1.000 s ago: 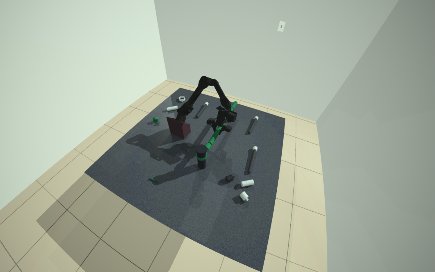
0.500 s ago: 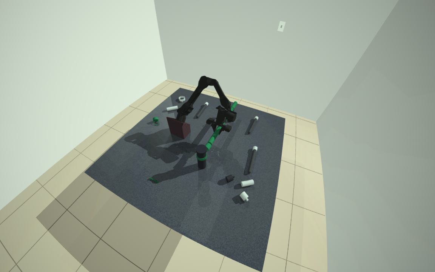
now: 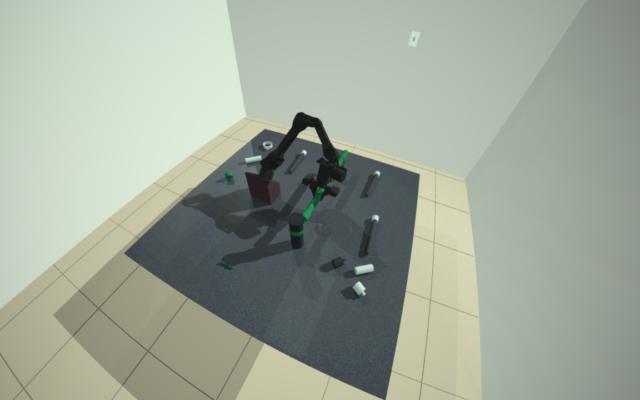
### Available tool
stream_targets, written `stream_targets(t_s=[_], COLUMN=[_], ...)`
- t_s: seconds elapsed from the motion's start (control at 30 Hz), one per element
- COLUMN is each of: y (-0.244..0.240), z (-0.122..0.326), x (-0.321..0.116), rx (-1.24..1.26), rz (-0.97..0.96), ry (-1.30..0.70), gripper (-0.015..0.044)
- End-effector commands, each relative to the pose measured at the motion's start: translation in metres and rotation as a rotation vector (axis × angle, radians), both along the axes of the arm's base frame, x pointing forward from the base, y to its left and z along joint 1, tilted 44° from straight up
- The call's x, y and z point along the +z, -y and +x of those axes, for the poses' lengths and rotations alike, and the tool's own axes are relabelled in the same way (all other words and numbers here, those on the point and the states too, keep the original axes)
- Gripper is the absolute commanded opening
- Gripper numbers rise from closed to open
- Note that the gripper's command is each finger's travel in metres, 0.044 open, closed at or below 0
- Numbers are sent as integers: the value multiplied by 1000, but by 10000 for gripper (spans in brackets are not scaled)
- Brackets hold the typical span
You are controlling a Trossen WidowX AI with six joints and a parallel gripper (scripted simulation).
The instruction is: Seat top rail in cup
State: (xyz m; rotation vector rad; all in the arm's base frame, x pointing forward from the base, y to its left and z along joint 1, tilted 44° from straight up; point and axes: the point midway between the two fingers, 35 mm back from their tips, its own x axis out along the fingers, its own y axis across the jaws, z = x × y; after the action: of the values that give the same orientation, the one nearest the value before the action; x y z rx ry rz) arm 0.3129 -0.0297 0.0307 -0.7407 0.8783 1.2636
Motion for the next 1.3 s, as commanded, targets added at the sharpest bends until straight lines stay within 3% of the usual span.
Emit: stream_targets(t_s=[0.0, 1.27], y=[7, 0], z=[0, 0], x=[-1, 0], rx=[-4, 0], rz=[-14, 0], ry=[6, 0], gripper=[0, 0])
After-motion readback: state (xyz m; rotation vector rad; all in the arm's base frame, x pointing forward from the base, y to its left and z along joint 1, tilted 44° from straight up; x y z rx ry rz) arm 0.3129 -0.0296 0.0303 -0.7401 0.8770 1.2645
